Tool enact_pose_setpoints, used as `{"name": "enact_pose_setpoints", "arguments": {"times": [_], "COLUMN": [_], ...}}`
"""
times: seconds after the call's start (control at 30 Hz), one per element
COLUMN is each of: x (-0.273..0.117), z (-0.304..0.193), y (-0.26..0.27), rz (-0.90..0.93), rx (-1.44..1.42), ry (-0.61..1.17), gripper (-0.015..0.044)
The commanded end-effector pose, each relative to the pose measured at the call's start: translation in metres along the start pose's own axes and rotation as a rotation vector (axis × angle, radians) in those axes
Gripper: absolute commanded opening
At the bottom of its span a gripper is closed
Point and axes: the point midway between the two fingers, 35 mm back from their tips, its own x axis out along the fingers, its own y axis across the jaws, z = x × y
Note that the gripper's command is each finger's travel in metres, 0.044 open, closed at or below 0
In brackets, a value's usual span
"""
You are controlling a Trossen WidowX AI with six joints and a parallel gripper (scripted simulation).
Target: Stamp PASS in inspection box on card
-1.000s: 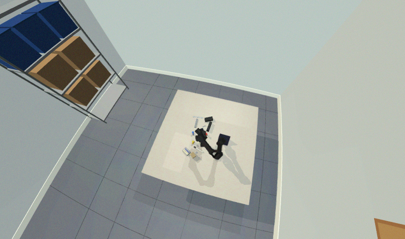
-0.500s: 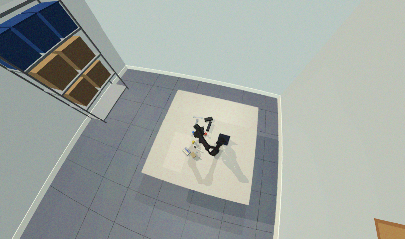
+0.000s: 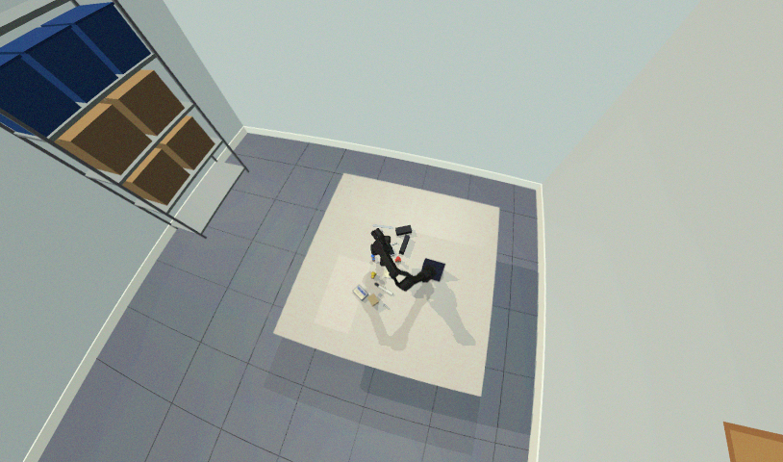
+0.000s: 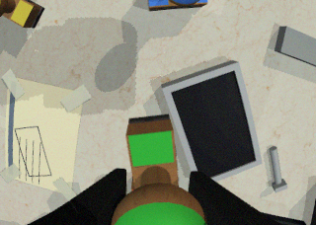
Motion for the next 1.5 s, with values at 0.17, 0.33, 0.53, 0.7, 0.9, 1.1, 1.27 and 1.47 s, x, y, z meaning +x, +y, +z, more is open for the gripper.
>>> {"name": "enact_pose_setpoints", "arguments": {"times": [0.17,0.33,0.53,0.7,0.9,1.1,1.27,1.47], "x": [0.002,0.005,0.009,0.014,0.017,0.025,0.033,0.043], "z": [0.006,0.007,0.005,0.002,0.000,0.001,0.001,0.001], "y": [-0.043,-0.068,-0.097,-0.122,-0.134,-0.134,-0.134,-0.135], "rz": [-0.005,-0.006,-0.006,-0.005,-0.005,-0.005,-0.005,-0.005], "rx": [-0.008,-0.009,-0.011,-0.013,-0.013,-0.013,-0.013,-0.014], "ry": [0.002,0.002,0.001,0.000,0.000,0.000,0.000,-0.001], "gripper": [0.0000,0.0000,0.0000,0.0000,0.0000,0.0000,0.0000,0.0000]}}
